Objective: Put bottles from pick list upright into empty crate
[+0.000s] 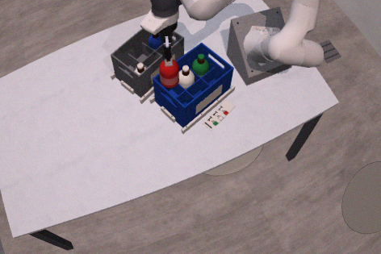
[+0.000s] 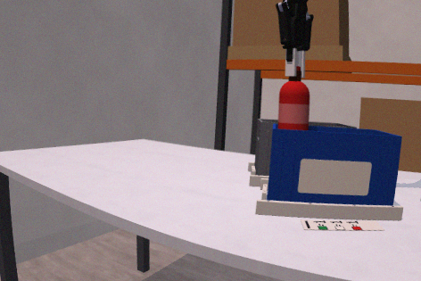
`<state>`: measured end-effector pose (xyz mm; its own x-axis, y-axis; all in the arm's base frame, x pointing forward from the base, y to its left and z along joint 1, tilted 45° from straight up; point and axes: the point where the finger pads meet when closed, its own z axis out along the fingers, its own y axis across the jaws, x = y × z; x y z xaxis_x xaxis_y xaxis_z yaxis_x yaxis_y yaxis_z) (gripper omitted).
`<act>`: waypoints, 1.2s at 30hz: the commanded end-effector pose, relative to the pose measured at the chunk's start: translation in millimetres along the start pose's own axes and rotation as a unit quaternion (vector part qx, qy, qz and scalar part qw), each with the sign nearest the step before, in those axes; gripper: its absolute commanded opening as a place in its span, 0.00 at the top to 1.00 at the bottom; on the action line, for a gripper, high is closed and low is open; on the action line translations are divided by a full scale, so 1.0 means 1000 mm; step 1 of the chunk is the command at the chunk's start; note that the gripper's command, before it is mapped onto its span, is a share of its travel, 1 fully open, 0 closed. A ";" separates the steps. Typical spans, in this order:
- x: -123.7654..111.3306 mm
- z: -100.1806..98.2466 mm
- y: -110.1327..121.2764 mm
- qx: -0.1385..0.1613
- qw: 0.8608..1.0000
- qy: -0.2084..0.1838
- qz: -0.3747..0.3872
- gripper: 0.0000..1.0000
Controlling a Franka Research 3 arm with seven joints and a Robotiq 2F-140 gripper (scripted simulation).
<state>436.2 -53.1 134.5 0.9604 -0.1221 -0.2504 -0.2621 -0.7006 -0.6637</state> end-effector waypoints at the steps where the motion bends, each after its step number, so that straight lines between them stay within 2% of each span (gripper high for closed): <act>1: 0.005 0.001 0.001 0.000 1.000 0.007 0.005 1.00; 36: 0.006 0.032 0.001 0.000 1.000 0.007 0.005 1.00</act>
<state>434.1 -30.7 111.6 0.9605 -0.1214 -0.2503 -0.2616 -0.7002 -0.6643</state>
